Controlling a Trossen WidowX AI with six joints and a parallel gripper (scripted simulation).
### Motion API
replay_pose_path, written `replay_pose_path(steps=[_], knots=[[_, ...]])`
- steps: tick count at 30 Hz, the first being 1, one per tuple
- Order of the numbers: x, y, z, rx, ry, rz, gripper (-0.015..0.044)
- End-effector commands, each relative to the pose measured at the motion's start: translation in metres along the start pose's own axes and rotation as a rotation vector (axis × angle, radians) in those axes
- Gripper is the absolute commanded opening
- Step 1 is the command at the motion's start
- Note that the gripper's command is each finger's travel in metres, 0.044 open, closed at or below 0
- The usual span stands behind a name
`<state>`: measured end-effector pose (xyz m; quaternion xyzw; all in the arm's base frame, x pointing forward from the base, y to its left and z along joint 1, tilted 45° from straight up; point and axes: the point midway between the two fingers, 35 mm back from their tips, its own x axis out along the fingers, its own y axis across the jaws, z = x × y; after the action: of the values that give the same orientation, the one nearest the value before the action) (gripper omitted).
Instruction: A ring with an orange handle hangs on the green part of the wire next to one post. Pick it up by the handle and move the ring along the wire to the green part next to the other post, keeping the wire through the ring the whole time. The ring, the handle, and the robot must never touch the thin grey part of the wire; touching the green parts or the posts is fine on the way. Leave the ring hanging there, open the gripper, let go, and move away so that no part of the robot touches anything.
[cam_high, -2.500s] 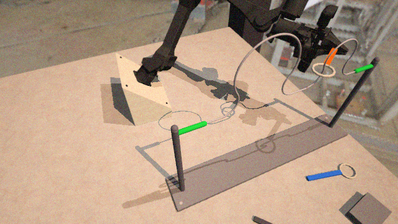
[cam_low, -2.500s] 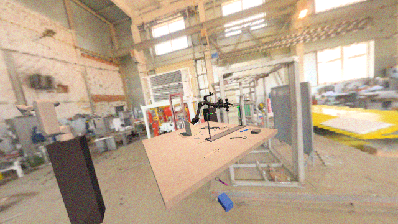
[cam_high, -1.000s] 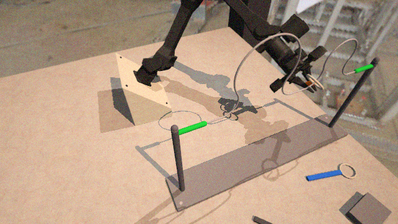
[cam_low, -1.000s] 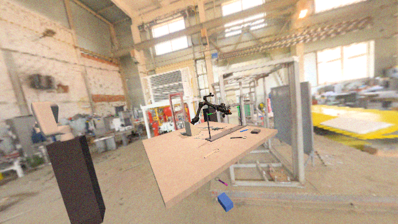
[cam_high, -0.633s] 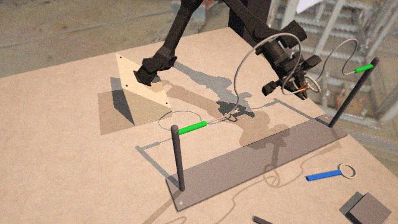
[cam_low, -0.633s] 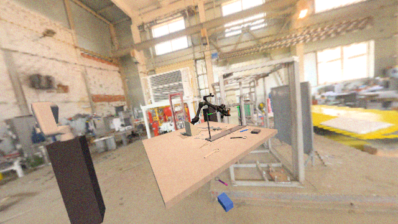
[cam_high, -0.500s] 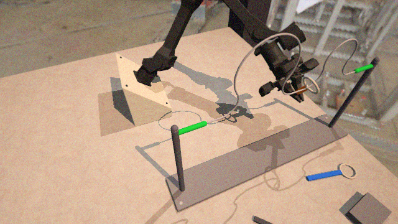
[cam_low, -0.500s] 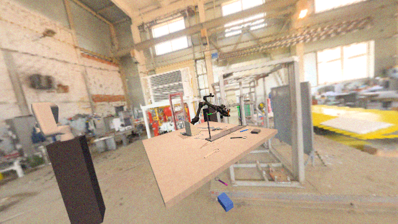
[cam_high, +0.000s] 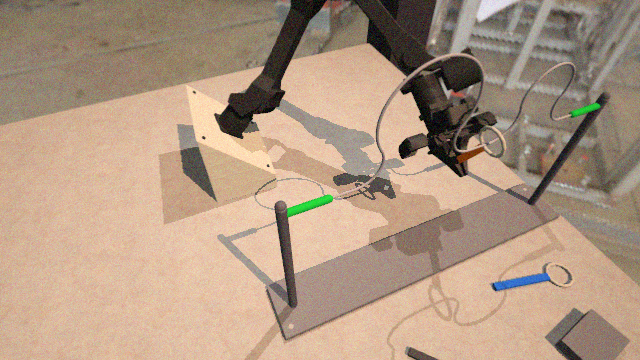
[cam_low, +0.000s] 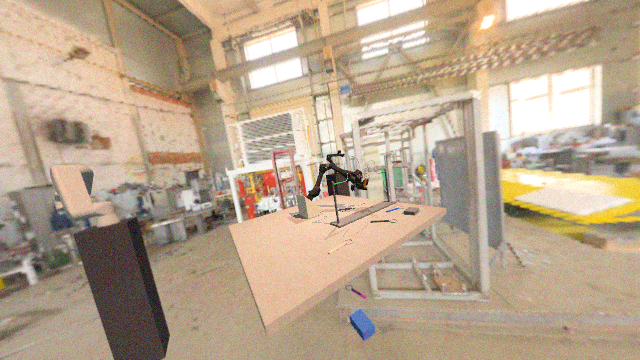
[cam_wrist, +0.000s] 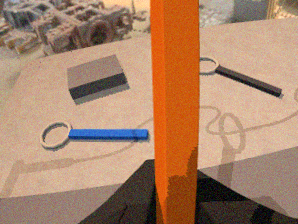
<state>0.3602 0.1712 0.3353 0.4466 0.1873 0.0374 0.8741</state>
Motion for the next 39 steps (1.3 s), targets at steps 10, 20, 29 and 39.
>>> replay_pose_path(steps=[10, 20, 29, 39], knots=[[0.002, -0.029, 0.001, -0.112, -0.013, -0.078, -0.015], [0.003, -0.042, 0.002, -0.143, -0.017, -0.099, -0.015], [0.003, -0.055, 0.004, -0.171, -0.022, -0.118, -0.015], [0.003, -0.073, 0.007, -0.243, -0.031, -0.159, -0.015]])
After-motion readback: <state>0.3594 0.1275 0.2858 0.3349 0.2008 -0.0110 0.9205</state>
